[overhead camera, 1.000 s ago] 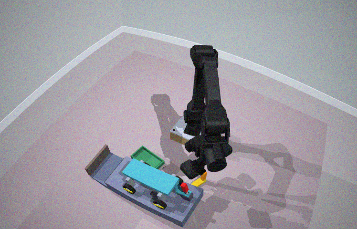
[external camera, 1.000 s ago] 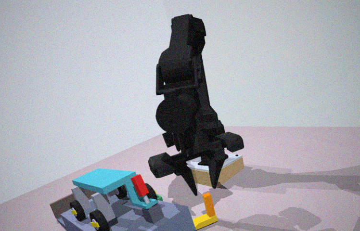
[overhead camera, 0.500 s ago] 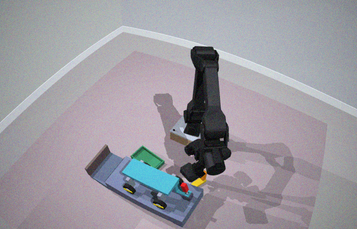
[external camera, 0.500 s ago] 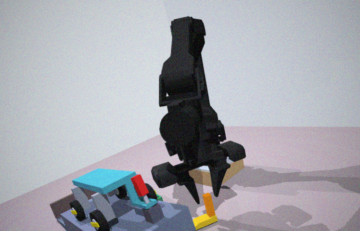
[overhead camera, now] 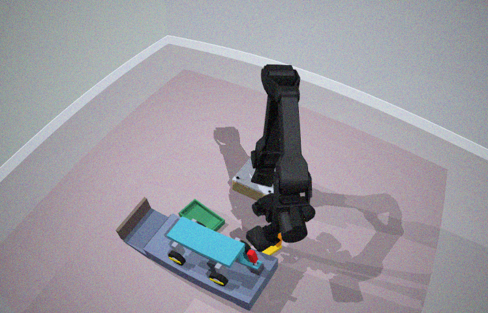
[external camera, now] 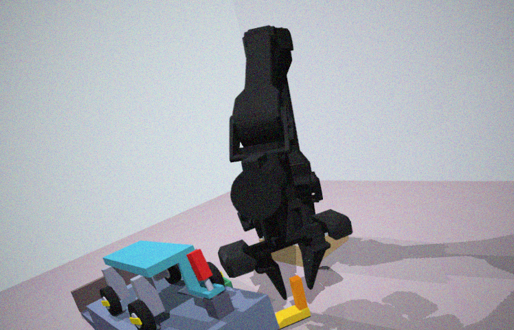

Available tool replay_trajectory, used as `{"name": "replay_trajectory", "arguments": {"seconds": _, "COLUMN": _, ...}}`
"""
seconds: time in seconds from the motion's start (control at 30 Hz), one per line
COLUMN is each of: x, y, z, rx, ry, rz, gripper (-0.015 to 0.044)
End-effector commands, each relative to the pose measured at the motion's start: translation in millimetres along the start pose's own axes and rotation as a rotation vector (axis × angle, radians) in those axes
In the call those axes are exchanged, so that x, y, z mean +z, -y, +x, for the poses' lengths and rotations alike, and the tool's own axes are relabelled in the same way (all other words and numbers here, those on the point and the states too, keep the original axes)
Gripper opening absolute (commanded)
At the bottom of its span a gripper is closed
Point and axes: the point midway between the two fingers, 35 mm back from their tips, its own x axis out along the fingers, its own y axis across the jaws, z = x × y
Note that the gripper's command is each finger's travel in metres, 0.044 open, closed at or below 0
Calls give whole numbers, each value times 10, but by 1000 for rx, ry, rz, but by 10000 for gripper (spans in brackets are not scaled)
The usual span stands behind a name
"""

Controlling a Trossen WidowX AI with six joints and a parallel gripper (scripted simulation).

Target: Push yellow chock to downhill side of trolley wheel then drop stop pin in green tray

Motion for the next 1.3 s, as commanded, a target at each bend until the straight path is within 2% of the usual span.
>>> {"name": "replay_trajectory", "arguments": {"seconds": 0.0, "x": 22, "y": 19, "z": 87, "rx": -10, "ry": 10, "rz": 5, "gripper": 190}}
{"name": "replay_trajectory", "arguments": {"seconds": 0.3, "x": 26, "y": 23, "z": 157, "rx": -10, "ry": 10, "rz": 5, "gripper": 190}}
{"name": "replay_trajectory", "arguments": {"seconds": 0.43, "x": 12, "y": 8, "z": 127, "rx": -2, "ry": 4, "rz": 0, "gripper": 85}}
{"name": "replay_trajectory", "arguments": {"seconds": 0.73, "x": 12, "y": 8, "z": 127, "rx": -2, "ry": 4, "rz": 0, "gripper": 25}}
{"name": "replay_trajectory", "arguments": {"seconds": 0.77, "x": 12, "y": 8, "z": 119, "rx": -3, "ry": 4, "rz": 0, "gripper": 0}}
{"name": "replay_trajectory", "arguments": {"seconds": 1.27, "x": 55, "y": 23, "z": -390, "rx": -10, "ry": 10, "rz": 5, "gripper": 0}}
